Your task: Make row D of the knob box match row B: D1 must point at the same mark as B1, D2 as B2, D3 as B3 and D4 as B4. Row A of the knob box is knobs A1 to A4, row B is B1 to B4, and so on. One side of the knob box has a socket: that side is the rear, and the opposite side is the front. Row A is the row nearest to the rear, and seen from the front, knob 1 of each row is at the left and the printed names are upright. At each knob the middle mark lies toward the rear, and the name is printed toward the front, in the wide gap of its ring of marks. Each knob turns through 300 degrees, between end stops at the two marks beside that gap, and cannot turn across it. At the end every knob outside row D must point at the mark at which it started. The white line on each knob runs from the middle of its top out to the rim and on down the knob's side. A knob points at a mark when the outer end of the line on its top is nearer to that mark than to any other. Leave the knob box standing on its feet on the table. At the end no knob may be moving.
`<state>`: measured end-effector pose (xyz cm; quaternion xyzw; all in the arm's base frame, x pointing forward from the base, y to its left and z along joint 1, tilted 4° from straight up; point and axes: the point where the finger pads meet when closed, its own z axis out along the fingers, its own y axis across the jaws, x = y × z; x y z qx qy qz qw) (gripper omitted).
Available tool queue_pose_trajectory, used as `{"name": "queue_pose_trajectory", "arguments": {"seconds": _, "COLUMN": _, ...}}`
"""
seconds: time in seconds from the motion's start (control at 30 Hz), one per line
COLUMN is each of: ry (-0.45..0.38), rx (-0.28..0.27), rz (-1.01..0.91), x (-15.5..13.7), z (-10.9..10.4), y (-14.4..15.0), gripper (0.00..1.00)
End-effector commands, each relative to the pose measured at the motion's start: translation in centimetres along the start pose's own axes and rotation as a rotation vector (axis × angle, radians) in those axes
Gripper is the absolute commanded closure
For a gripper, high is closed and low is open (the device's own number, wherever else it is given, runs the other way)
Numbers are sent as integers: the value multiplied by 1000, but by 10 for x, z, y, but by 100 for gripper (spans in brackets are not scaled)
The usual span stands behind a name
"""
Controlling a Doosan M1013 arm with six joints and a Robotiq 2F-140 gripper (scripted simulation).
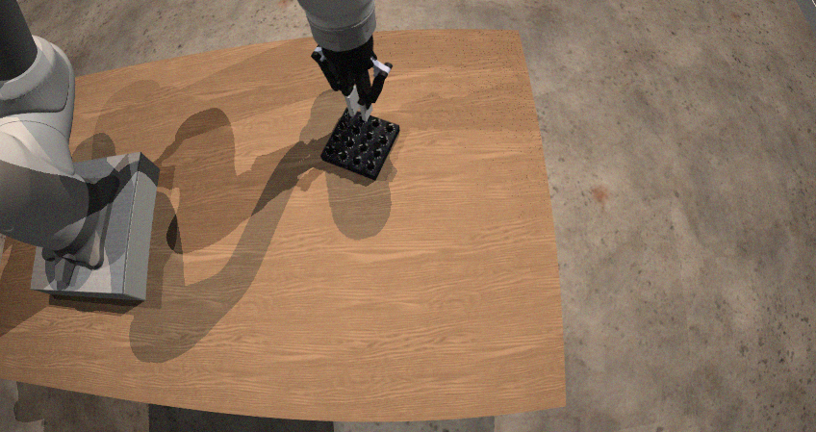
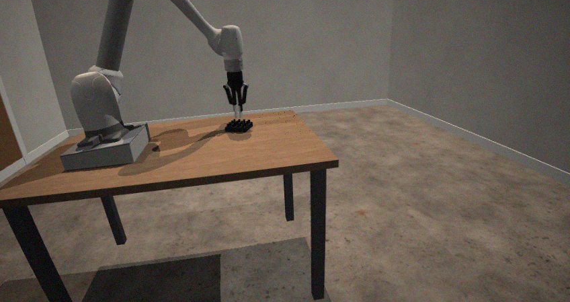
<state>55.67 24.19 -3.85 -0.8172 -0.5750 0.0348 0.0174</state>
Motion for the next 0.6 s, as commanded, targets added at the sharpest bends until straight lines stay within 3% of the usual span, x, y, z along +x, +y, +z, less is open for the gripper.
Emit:
{"name": "queue_pose_trajectory", "arguments": {"seconds": 0.0, "ry": 0, "rx": 0, "rz": 0, "x": 0, "z": 1, "y": 0, "gripper": 88}}
{"name": "queue_pose_trajectory", "arguments": {"seconds": 0.57, "ry": 0, "rx": 0, "rz": 0, "x": 0, "z": 4, "y": 0, "gripper": 88}}
